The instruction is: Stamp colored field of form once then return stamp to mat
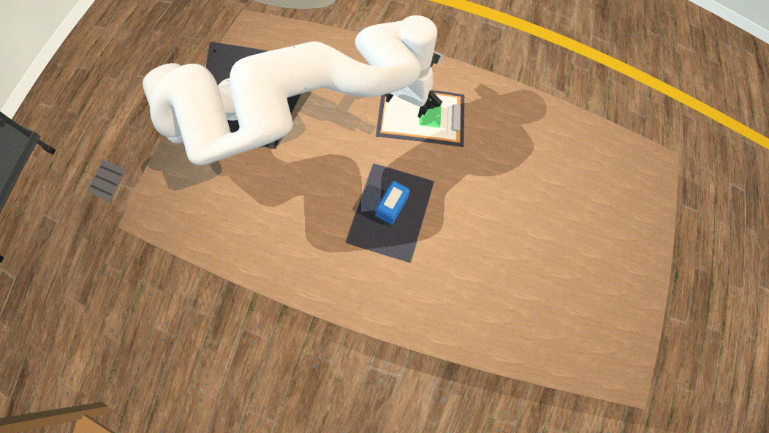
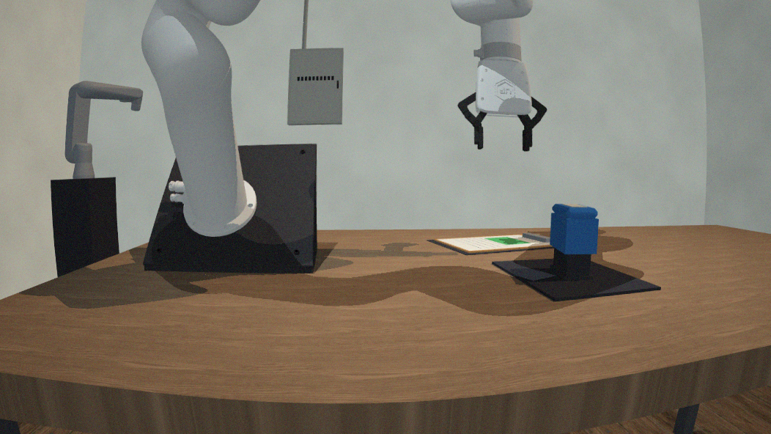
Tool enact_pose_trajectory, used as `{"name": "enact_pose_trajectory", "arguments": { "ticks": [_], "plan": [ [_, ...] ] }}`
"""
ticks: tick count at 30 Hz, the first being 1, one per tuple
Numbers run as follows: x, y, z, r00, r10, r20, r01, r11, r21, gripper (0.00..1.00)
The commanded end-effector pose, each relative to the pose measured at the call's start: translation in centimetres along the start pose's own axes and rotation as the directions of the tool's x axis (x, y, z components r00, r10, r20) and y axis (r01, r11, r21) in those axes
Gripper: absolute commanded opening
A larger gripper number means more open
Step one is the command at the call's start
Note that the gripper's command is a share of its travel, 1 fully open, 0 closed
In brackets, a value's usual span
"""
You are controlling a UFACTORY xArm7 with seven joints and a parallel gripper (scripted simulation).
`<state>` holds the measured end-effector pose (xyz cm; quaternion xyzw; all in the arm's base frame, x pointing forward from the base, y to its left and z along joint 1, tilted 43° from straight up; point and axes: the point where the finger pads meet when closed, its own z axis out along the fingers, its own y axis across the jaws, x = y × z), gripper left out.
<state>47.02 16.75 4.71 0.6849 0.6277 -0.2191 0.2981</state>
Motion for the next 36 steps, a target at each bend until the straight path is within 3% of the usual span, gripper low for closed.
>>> {"name": "enact_pose_trajectory", "arguments": {
  "ticks": [1, 8, 10, 11, 13, 36],
  "plan": [
    [-6.3, 2.6, 0.8, 1.0, 0.001, -0.012, -0.001, 1.0, -0.01, 0.92],
    [-14.1, 5.5, 2.2, 1.0, 0.001, -0.012, -0.001, 1.0, -0.01, 0.92],
    [-14.1, 5.5, 2.2, 1.0, 0.001, -0.012, -0.001, 1.0, -0.01, 0.92],
    [-17.4, 6.8, 2.7, 1.0, 0.001, -0.012, -0.001, 1.0, -0.01, 0.92],
    [-18.6, 7.3, 3.0, 1.0, 0.001, -0.012, -0.001, 1.0, -0.01, 0.92],
    [-19.5, 7.6, 4.0, 1.0, 0.001, -0.012, -0.001, 1.0, -0.01, 0.92]
  ]
}}
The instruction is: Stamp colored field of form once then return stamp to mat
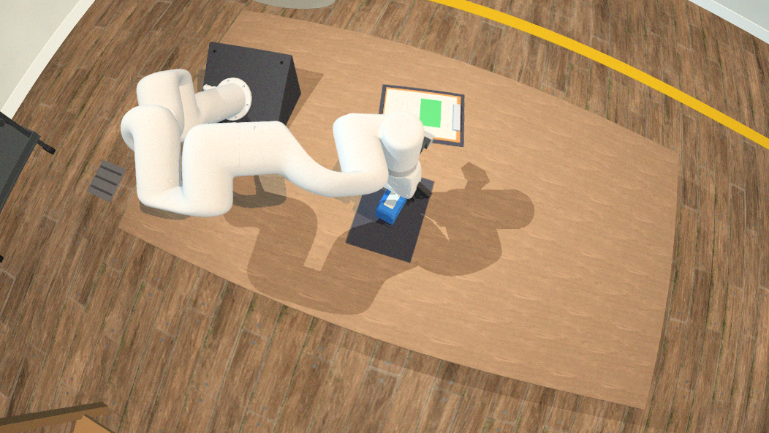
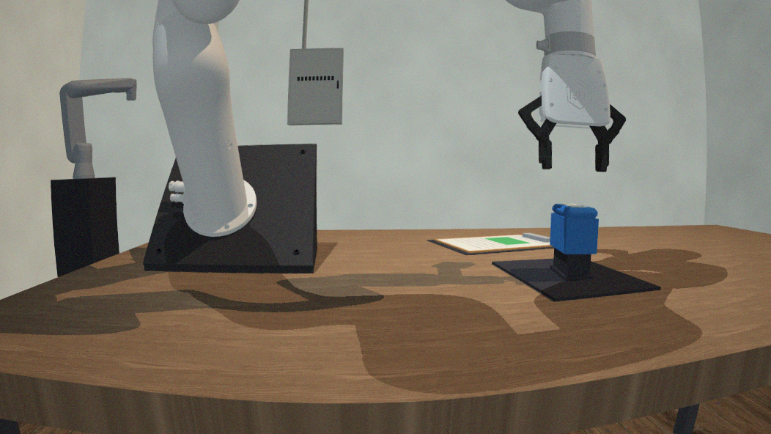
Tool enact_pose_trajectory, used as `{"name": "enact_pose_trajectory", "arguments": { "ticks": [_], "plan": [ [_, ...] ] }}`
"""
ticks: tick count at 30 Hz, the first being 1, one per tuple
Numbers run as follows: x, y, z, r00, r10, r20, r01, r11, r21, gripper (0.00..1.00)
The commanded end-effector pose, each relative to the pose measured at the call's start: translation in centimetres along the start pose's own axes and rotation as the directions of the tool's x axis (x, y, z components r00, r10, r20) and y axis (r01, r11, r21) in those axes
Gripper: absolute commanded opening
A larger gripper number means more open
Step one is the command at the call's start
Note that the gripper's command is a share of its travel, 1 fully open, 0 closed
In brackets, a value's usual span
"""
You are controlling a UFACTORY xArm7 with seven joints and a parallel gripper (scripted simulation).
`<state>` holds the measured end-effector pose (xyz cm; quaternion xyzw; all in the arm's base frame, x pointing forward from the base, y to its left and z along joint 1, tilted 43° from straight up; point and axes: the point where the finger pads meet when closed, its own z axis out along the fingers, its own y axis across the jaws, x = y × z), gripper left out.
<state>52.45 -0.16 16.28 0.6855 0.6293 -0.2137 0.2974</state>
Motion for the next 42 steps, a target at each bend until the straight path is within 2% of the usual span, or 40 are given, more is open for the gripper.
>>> {"name": "enact_pose_trajectory", "arguments": {
  "ticks": [1, 6, 8, 18, 23, 42],
  "plan": [
    [0.1, 0.1, 0.7, 1.0, 0.0, -0.002, 0.0, 1.0, -0.004, 0.92],
    [0.1, 0.1, 2.6, 1.0, 0.0, -0.002, 0.0, 1.0, -0.004, 0.92],
    [0.1, 0.1, 2.6, 1.0, 0.0, -0.002, 0.0, 1.0, -0.004, 0.92],
    [0.1, 0.1, 7.3, 1.0, 0.0, -0.002, 0.0, 1.0, -0.004, 0.92],
    [0.1, 0.1, 8.9, 1.0, 0.0, -0.002, 0.0, 1.0, -0.004, 0.92],
    [0.1, 0.1, 9.6, 1.0, 0.0, -0.002, 0.0, 1.0, -0.004, 0.92]
  ]
}}
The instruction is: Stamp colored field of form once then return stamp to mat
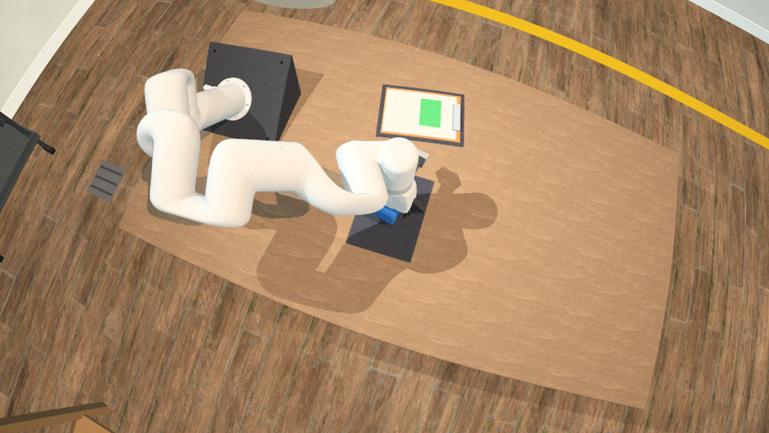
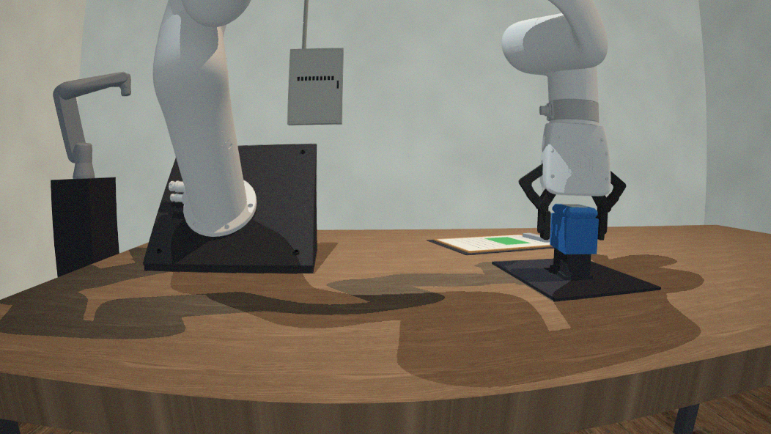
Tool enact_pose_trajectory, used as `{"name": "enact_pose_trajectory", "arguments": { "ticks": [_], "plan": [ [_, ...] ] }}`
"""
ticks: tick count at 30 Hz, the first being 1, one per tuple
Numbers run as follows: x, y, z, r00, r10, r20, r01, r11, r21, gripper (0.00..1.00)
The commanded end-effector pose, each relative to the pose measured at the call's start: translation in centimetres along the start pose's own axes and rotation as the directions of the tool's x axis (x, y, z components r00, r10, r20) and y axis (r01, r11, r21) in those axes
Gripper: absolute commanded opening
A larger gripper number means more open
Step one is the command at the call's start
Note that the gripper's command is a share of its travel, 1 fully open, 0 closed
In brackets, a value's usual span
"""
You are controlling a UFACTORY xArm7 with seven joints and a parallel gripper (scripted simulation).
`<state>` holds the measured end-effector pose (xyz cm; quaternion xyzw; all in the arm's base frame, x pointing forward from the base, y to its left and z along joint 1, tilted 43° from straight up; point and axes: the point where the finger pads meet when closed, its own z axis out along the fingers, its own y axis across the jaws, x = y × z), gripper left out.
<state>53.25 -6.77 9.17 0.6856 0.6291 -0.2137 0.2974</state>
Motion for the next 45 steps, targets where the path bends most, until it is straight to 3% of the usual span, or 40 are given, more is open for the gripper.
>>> {"name": "enact_pose_trajectory", "arguments": {
  "ticks": [1, 2, 3, 45],
  "plan": [
    [0.09, 0.13, -0.19, 1.0, 0.0, -0.002, 0.0, 1.0, -0.004, 0.92],
    [0.09, 0.13, -0.19, 1.0, 0.0, -0.002, 0.0, 1.0, -0.004, 0.92],
    [0.09, 0.13, -0.19, 1.0, 0.0, -0.002, 0.0, 1.0, -0.004, 0.31],
    [0.09, 0.13, -0.19, 1.0, 0.0, -0.002, 0.0, 1.0, -0.004, 0.31]
  ]
}}
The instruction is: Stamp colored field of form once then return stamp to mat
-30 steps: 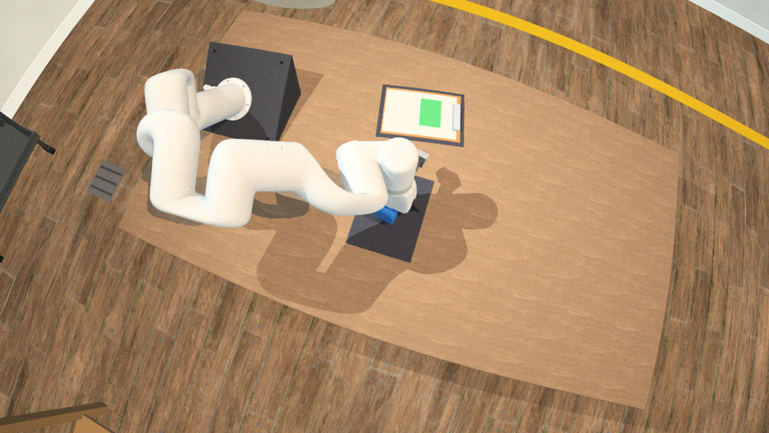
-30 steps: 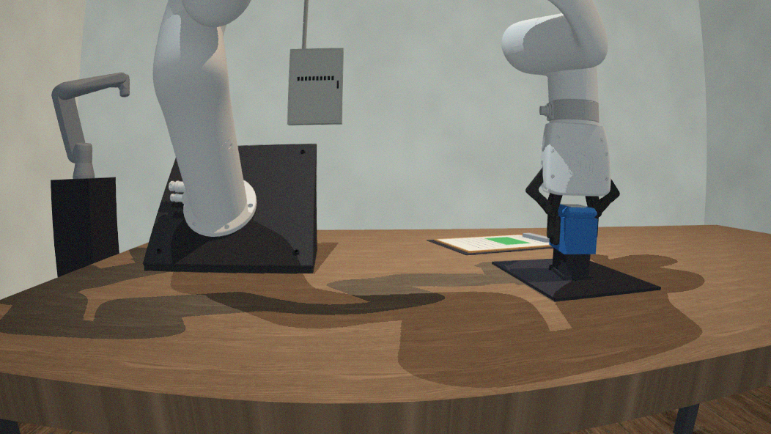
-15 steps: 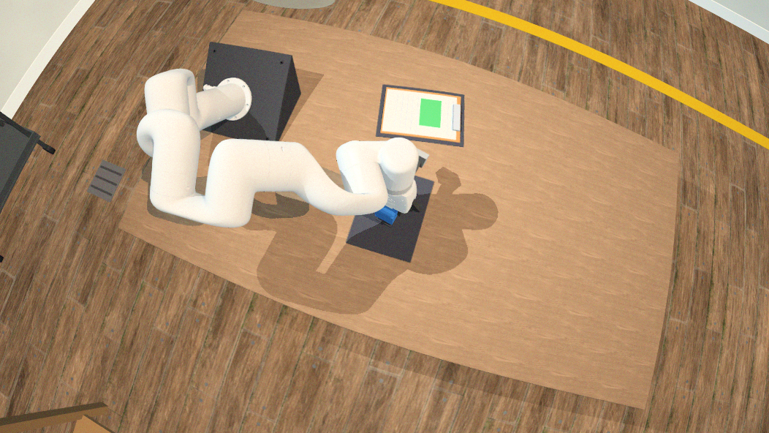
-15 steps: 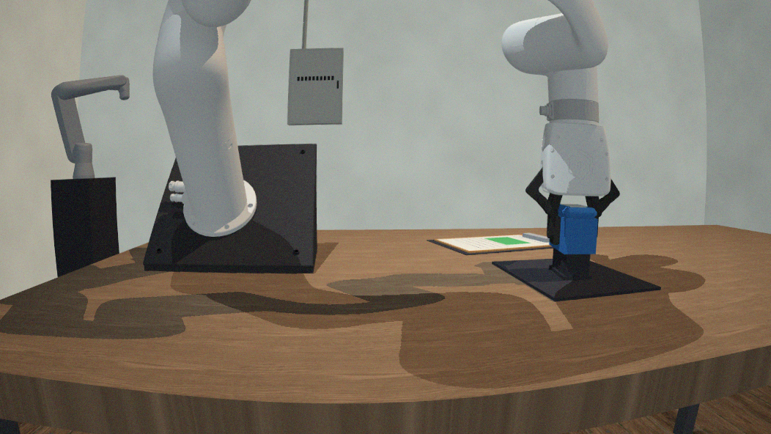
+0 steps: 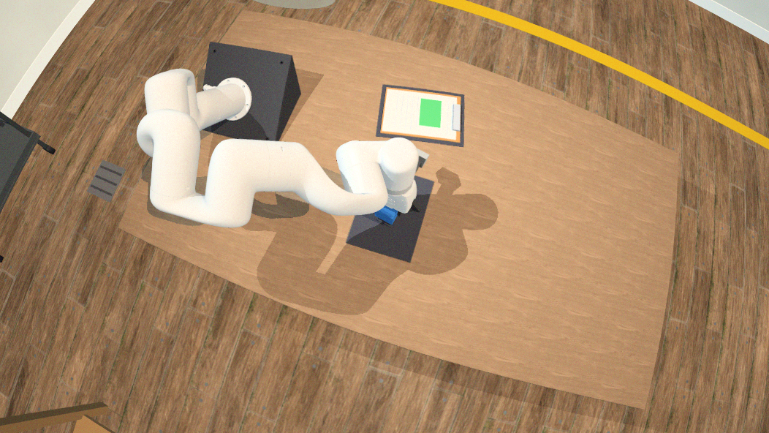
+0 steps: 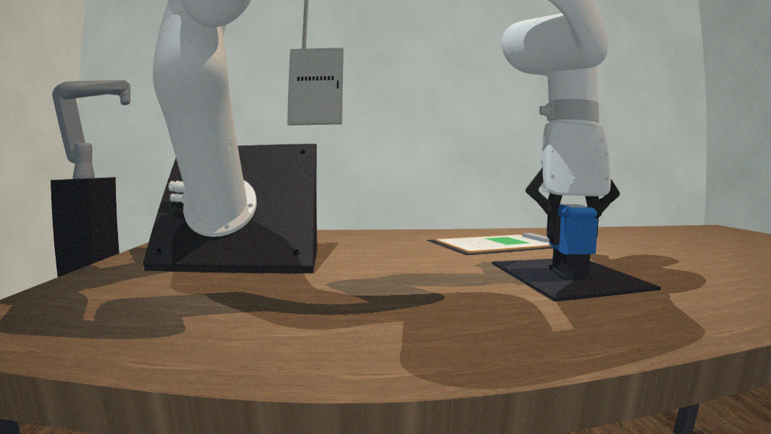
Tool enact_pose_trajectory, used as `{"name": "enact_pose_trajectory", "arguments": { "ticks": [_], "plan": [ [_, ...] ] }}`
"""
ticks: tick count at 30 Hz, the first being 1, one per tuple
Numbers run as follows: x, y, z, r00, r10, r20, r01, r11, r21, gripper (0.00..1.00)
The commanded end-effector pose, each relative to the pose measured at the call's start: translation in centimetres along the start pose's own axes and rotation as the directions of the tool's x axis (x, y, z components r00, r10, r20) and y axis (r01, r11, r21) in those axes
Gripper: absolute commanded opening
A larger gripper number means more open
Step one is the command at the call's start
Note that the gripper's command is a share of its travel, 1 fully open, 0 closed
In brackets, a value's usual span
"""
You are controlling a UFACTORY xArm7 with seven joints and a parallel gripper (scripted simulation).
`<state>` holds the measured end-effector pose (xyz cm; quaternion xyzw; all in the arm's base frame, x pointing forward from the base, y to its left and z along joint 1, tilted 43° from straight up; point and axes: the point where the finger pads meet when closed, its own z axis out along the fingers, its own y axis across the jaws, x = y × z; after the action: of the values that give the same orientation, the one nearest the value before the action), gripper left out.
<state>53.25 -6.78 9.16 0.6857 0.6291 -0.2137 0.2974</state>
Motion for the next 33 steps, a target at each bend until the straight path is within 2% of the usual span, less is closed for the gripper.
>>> {"name": "enact_pose_trajectory", "arguments": {
  "ticks": [1, 6, 14, 26, 28, 31, 33],
  "plan": [
    [0.1, 0.1, -0.2, 1.0, 0.0, -0.002, 0.0, 1.0, -0.004, 0.31],
    [0.1, 0.1, -0.7, 1.0, 0.0, -0.002, 0.0, 1.0, -0.004, 0.31],
    [0.1, 0.1, -4.0, 1.0, 0.0, -0.002, 0.0, 1.0, -0.004, 0.31],
    [0.2, 0.1, -4.2, 1.0, -0.001, -0.002, 0.001, 1.0, -0.004, 0.31],
    [1.5, 0.5, -4.4, 1.0, -0.02, 0.002, 0.02, 1.0, -0.008, 0.31],
    [7.3, 1.3, -5.0, 0.994, -0.113, 0.014, 0.113, 0.993, -0.02, 0.31],
    [8.8, 0.9, -4.9, 0.979, -0.203, 0.017, 0.204, 0.979, -0.024, 0.31]
  ]
}}
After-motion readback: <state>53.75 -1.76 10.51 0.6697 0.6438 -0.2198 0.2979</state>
